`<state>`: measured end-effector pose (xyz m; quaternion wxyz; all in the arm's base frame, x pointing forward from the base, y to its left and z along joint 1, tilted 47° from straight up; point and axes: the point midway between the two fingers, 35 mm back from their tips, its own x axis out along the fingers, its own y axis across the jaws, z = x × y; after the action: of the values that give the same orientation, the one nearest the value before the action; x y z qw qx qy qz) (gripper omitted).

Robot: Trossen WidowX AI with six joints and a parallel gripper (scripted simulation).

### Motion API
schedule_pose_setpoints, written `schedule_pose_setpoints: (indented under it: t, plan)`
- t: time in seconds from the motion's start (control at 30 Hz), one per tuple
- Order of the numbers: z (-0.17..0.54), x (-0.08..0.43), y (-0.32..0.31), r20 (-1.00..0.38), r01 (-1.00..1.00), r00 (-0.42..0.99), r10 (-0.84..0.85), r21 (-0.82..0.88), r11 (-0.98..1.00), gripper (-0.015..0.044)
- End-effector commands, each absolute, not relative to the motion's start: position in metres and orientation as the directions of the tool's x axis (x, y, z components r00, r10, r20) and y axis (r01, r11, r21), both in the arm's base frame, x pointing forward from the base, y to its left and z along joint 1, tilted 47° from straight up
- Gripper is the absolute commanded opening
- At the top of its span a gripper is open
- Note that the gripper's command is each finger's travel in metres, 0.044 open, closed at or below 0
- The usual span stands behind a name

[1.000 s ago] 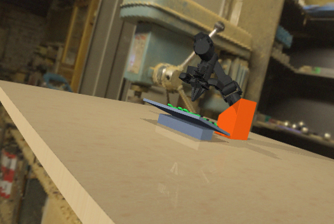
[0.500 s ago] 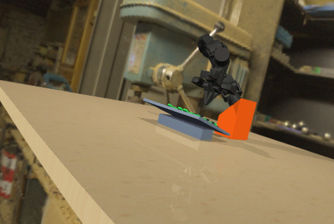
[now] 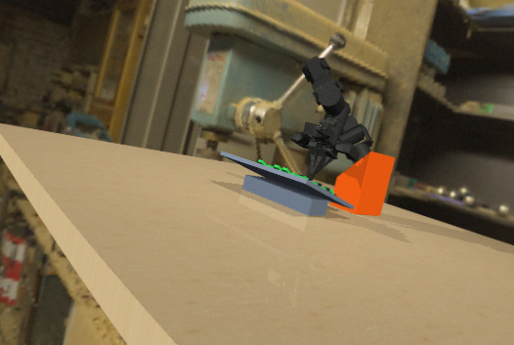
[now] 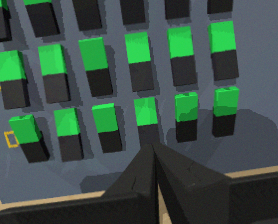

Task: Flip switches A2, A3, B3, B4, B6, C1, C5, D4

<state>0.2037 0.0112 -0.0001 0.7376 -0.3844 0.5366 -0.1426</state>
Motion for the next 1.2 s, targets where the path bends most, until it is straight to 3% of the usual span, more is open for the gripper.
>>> schedule_pose_setpoints:
  t: [0.0,1.17]
  plan:
    - [-0.0041,0.2036,0.0063,-0.679,-0.209,0.381,-0.628,-0.725,0.657,0.0]
    - [-0.0136,0.2086,-0.0025,-0.679,-0.209,0.381,-0.628,-0.725,0.657,0.0]
